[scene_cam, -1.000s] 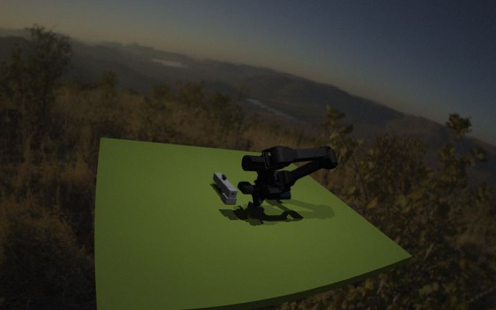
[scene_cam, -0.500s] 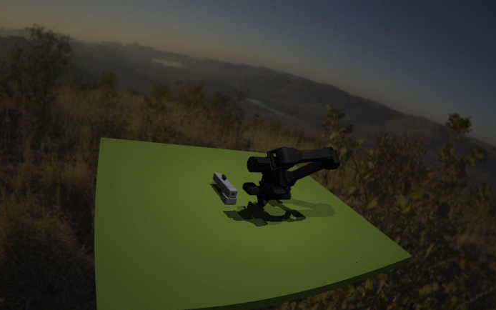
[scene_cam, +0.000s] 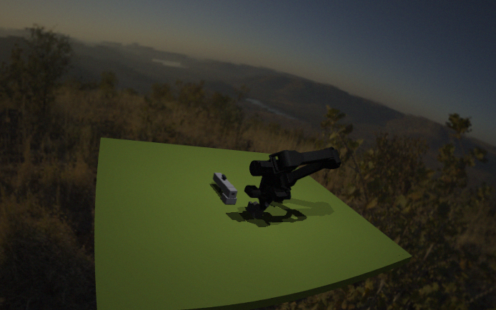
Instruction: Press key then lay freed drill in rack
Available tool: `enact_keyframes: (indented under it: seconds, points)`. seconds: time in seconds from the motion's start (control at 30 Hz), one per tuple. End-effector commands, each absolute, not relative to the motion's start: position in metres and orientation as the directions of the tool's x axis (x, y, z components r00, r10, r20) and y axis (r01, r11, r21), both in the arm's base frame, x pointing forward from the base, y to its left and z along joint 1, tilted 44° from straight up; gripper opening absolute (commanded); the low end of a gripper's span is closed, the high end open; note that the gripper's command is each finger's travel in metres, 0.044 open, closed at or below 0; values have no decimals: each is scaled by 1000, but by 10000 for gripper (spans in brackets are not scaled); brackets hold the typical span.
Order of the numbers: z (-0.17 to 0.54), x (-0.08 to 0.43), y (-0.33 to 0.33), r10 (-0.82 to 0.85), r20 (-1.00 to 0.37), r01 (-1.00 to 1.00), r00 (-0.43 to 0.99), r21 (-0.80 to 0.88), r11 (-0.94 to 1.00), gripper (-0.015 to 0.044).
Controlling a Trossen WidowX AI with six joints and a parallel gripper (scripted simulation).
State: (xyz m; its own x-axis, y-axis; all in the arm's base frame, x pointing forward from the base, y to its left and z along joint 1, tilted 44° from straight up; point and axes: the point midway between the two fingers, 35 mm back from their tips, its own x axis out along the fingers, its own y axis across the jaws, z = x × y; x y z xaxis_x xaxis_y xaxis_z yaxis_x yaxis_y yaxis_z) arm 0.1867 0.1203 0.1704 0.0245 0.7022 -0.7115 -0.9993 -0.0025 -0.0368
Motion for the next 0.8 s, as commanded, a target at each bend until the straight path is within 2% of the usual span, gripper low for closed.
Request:
enact_keyframes:
  seconds: [0.0, 0.77]
  points:
    - [164, 185, 125, 701, -713, -999, 24, -33, 0, 0]
    - [148, 186, 143, 701, -712, -999, 24, -34, 0, 0]
